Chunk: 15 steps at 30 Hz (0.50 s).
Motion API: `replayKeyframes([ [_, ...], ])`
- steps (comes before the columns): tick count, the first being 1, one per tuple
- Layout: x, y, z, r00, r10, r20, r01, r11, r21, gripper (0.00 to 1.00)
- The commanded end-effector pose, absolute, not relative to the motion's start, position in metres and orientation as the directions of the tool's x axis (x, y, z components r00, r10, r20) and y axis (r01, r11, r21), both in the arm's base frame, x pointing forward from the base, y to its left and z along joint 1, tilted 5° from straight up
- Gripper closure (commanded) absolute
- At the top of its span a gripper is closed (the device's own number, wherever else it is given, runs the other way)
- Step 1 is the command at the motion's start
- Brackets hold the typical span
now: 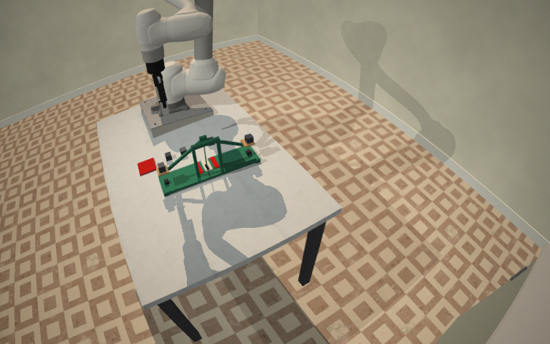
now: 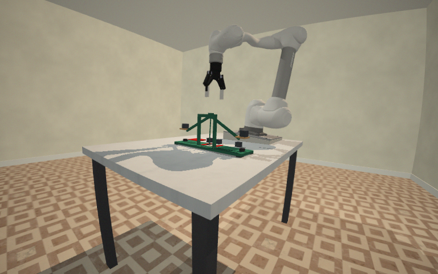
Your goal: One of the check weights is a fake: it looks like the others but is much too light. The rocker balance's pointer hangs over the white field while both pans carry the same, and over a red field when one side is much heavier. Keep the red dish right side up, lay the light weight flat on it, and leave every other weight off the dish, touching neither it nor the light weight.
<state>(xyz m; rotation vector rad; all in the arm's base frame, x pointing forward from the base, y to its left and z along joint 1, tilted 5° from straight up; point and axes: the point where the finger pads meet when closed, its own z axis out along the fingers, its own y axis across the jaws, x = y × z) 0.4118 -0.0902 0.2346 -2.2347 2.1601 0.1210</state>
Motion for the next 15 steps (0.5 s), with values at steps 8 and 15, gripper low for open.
replayKeyframes([
  [8,0.412,-0.095,0.234,0.033,-0.996,-0.078,-0.999,-0.035,0.032,0.00],
  [15,0.413,-0.119,0.232,0.033,-0.996,-0.078,-0.999,-0.035,0.032,0.00],
])
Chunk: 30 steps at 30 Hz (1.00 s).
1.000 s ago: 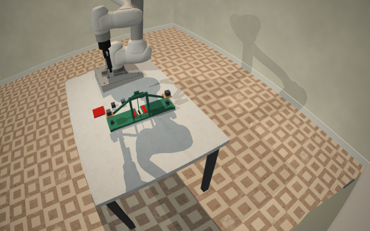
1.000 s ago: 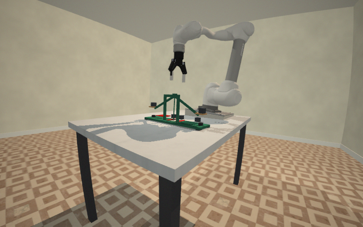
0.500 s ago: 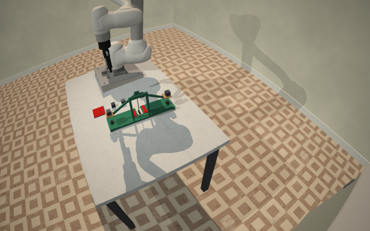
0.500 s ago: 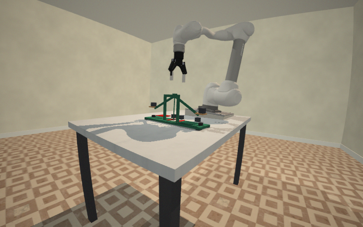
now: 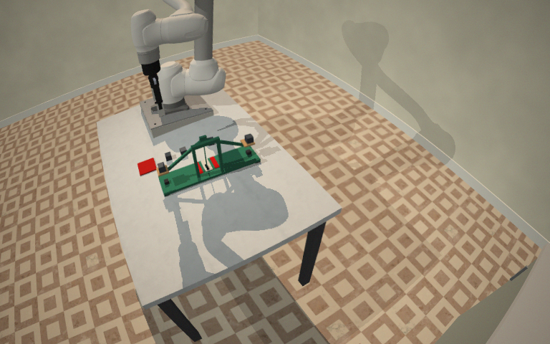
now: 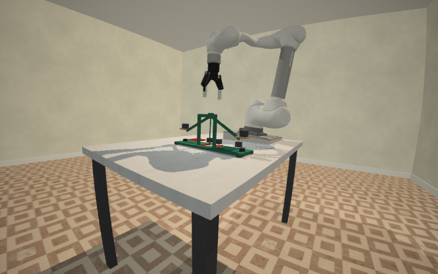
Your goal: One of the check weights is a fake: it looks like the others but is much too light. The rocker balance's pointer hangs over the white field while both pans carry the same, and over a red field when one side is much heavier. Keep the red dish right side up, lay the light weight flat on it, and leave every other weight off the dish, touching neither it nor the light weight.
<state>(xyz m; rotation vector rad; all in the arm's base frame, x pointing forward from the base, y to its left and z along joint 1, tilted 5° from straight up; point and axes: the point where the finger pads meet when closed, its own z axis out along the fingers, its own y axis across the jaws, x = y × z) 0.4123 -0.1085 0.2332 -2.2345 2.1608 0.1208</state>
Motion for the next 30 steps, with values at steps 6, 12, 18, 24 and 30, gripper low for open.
replayKeyframes([
  [6,0.413,-0.139,0.231,0.033,-0.996,-0.078,-0.999,-0.035,0.032,0.00],
  [12,0.414,-0.164,0.229,0.033,-0.996,-0.078,-0.999,-0.035,0.032,0.00],
  [18,0.414,-0.171,0.228,0.033,-0.996,-0.078,-0.999,-0.035,0.032,0.00],
  [24,0.436,-0.173,0.220,0.033,-0.996,-0.078,-0.999,-0.035,0.031,0.00],
  [30,0.513,-0.170,0.182,0.033,-0.996,-0.078,-0.999,-0.036,0.031,0.00],
])
